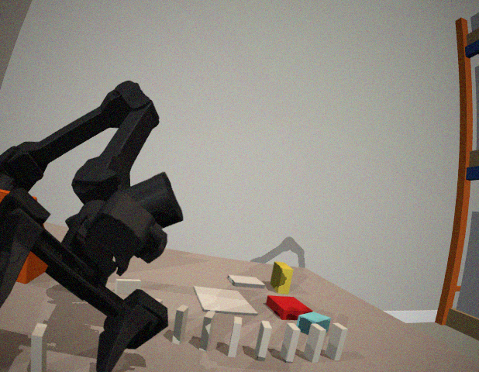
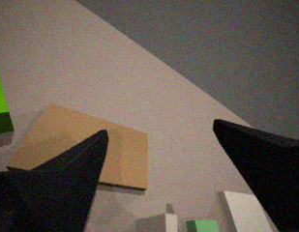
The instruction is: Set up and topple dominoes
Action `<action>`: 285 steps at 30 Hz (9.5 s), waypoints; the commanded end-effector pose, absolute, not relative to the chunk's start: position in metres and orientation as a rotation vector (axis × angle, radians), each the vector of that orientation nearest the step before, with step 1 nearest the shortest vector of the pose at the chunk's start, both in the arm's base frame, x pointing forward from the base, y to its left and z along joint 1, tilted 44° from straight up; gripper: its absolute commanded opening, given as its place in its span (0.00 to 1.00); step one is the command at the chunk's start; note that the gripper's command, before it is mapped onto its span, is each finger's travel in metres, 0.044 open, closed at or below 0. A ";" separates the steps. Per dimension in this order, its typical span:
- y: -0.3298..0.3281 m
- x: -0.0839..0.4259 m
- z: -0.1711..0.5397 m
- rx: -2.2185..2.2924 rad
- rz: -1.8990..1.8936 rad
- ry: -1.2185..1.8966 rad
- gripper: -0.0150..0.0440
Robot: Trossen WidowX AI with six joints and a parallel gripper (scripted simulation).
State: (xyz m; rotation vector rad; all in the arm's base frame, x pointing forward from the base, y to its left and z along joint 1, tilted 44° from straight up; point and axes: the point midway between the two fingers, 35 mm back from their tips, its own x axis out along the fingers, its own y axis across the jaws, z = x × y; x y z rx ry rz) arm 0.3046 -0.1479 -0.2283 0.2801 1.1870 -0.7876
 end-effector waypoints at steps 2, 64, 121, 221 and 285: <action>-0.177 0.312 -0.232 0.234 -0.388 1.505 1.00; -0.121 0.268 -0.224 0.290 0.874 1.468 0.69; -0.083 0.331 -0.018 0.683 0.479 1.683 0.44; 0.125 0.282 -0.012 0.031 1.139 1.268 1.00; 0.081 0.301 0.138 0.304 0.857 1.478 0.30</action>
